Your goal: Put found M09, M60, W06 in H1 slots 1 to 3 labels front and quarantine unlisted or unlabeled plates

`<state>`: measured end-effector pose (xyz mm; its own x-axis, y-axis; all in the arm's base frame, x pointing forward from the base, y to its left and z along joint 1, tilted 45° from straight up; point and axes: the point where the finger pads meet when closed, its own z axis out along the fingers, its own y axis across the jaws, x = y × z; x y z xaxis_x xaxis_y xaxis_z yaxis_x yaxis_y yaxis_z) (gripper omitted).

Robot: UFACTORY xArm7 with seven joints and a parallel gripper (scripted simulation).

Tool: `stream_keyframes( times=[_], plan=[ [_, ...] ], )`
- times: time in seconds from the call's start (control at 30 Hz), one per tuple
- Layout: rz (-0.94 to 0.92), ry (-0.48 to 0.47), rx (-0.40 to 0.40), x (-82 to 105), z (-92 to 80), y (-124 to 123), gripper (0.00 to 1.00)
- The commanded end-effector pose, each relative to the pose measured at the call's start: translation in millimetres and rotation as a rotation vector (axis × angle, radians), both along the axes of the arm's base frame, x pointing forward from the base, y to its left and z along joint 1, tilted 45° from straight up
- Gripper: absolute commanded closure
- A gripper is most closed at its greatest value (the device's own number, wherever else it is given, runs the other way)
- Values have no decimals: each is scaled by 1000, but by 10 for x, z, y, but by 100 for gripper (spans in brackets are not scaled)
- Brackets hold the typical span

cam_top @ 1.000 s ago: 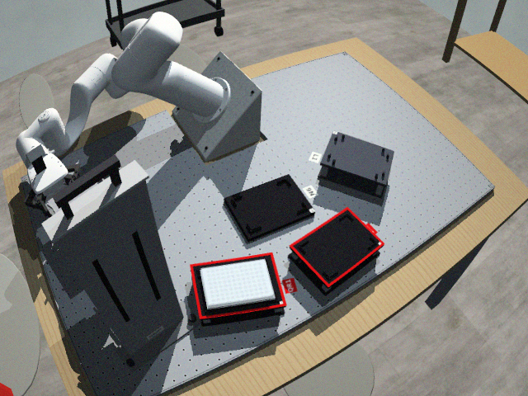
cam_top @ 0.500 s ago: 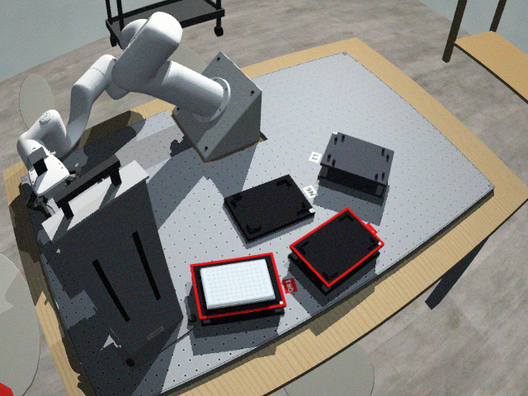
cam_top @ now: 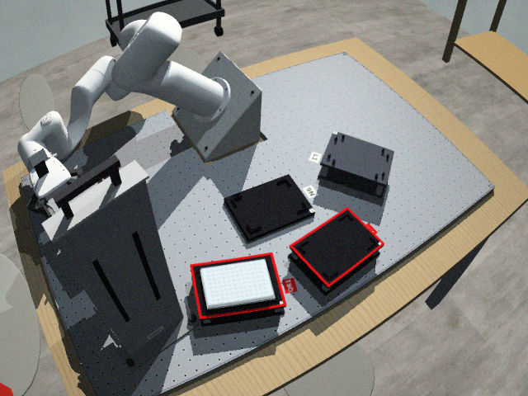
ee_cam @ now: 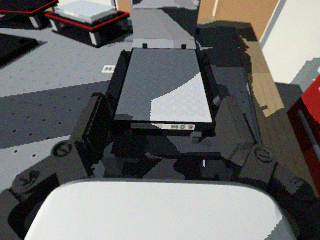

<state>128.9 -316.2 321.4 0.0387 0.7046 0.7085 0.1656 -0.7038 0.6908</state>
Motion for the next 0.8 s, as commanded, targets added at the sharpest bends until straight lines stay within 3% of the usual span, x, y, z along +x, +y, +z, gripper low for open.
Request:
stream_keyframes(
  times=[0.0, 0.77],
  plan=[
    [0, 1, -2, 30, 1, 9, 0],
    [0, 1, -2, 95, -8, 15, 0]
  ],
)
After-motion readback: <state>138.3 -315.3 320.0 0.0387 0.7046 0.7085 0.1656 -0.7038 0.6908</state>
